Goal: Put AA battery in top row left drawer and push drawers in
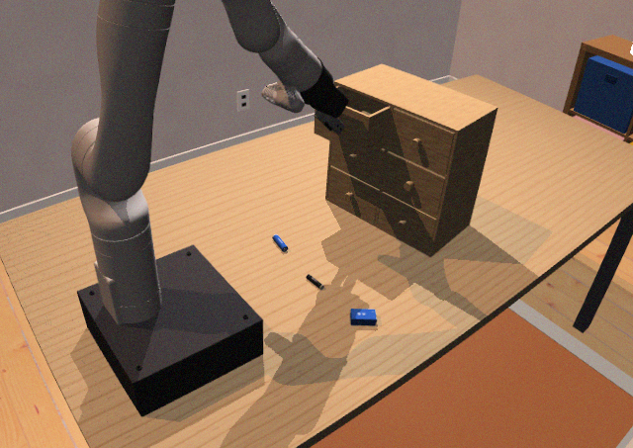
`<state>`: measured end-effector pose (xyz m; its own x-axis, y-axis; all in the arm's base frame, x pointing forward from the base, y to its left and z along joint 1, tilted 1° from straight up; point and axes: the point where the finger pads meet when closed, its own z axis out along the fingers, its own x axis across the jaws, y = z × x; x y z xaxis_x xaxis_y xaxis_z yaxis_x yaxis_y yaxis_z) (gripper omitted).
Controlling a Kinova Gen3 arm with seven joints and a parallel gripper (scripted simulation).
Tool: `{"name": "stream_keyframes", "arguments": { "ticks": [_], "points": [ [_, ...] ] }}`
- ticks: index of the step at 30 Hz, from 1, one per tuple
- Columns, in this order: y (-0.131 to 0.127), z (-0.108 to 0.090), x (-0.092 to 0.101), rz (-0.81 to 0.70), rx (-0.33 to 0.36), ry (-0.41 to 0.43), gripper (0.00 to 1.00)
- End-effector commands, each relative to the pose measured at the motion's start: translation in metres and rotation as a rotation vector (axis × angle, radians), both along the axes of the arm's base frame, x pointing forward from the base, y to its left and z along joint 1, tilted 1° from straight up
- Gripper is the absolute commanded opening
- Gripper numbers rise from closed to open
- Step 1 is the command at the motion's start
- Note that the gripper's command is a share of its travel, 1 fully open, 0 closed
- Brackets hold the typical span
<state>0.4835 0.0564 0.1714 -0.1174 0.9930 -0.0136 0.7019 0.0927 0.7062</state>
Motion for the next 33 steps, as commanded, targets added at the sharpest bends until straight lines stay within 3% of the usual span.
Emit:
{"name": "stream_keyframes", "arguments": {
  "ticks": [1, 21, 30, 33],
  "points": [
    [-0.0004, 0.0018, -0.0012, 0.001, -0.001, -0.005, 0.37],
    [-0.0001, 0.0016, -0.0013, 0.001, 0.000, -0.005, 0.37],
    [0.0000, 0.0019, -0.0009, 0.001, 0.000, -0.005, 0.67],
    [0.0000, 0.0019, -0.0009, 0.001, 0.000, -0.005, 0.67]
  ]
}}
